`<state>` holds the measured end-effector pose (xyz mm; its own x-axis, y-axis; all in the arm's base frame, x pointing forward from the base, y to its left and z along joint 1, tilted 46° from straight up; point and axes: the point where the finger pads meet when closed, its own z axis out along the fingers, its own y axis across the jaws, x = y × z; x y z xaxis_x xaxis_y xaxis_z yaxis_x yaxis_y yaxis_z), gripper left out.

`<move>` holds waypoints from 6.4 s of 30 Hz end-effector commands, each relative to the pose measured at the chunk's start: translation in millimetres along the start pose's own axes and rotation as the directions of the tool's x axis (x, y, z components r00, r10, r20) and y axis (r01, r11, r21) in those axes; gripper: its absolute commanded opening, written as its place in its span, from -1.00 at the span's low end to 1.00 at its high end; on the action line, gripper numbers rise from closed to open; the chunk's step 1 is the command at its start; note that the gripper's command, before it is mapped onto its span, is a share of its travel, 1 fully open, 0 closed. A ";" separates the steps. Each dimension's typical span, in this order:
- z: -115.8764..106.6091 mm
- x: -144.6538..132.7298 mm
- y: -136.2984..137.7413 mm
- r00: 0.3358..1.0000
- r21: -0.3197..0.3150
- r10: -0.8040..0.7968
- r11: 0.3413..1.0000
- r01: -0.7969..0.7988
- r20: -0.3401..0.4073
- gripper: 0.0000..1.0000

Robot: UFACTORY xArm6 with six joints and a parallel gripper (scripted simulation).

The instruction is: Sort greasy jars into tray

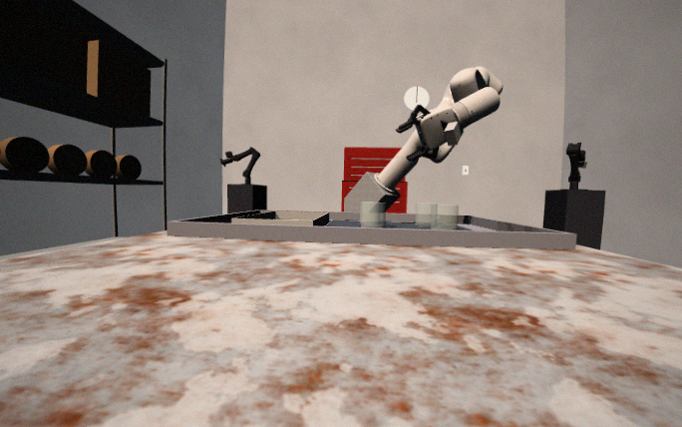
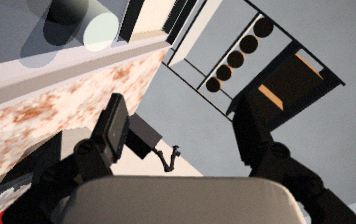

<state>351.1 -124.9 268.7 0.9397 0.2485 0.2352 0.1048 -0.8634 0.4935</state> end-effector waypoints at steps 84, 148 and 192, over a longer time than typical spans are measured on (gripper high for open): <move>15.7 15.6 12.5 0.880 0.868 0.476 0.436 -0.238 0.002 1.00; 145.9 45.1 -56.1 0.879 0.872 0.477 0.429 -0.237 0.004 -1.00; 162.3 61.5 -80.4 0.879 0.872 0.477 0.429 -0.237 0.004 -1.00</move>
<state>452.3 -110.3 106.4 0.8781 -0.1950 0.4369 0.1062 -0.8110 -0.5753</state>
